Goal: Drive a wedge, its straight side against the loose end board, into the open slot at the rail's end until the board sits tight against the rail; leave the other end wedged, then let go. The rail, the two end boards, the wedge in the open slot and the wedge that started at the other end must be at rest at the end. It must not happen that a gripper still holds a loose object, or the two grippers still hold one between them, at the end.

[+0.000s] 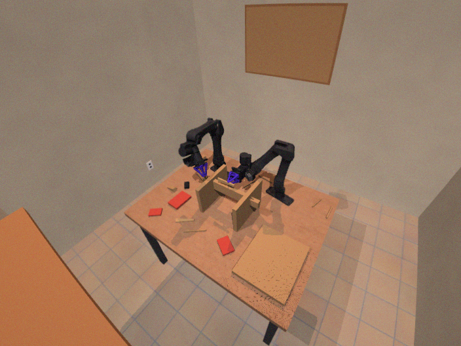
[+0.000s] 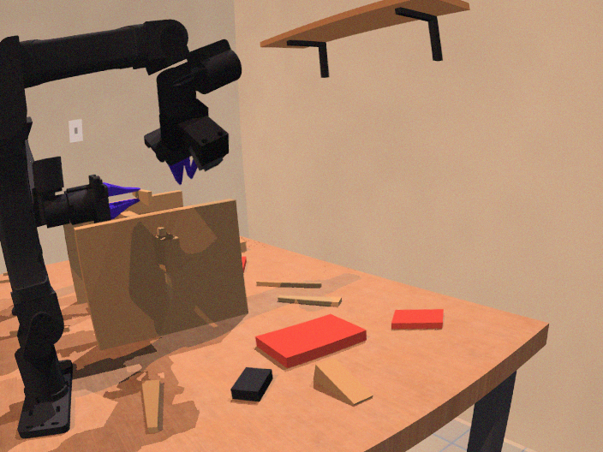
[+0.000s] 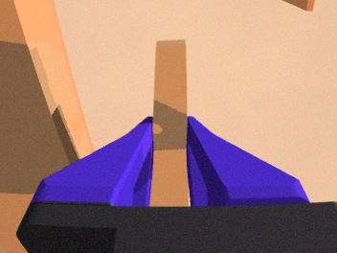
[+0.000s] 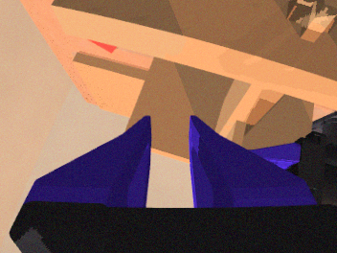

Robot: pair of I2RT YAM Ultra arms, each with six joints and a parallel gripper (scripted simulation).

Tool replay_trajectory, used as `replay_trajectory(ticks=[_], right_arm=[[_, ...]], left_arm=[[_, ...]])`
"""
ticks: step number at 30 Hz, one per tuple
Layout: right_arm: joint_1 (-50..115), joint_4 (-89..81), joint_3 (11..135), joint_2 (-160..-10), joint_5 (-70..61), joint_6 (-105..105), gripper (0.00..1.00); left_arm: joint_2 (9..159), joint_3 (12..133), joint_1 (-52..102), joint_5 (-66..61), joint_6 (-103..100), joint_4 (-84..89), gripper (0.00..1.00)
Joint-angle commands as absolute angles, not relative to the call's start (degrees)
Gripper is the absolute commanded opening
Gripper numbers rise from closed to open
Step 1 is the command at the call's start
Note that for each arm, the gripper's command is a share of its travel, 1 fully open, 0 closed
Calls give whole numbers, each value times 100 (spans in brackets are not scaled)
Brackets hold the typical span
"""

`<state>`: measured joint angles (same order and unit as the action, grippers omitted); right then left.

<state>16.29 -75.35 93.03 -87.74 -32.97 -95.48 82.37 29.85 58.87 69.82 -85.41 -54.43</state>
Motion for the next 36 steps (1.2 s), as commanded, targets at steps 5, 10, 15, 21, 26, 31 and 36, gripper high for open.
replay_trajectory(ticks=[5, 10, 15, 21, 26, 31, 36], right_arm=[[1900, -7938, 9657, -8869, -3495, -10023, 20], [2134, -8220, 9762, -8938, -3626, -10364, 20], [2366, -8488, 9874, -9033, -3743, -10701, 20], [2490, -8585, 9944, -9163, -3765, -10831, 20], [2509, -8567, 10004, -8909, -3759, -10784, 20], [2602, -8314, 9582, -8923, -3749, -10835, 20], [2634, -8223, 9670, -8933, -3710, -10888, 20]], left_arm=[[8029, 3183, 5843, 6984, -8499, -5342, 2], [8029, 3183, 5843, 6984, -8499, -5342, 2], [8029, 3183, 5843, 6984, -8499, -5342, 2], [8029, 3183, 5843, 6984, -8499, -5342, 2], [8029, 3183, 5843, 6984, -8499, -5342, 2], [8029, 3183, 5843, 6984, -8499, -5342, 2], [8029, 3183, 5843, 6984, -8499, -5342, 2]])
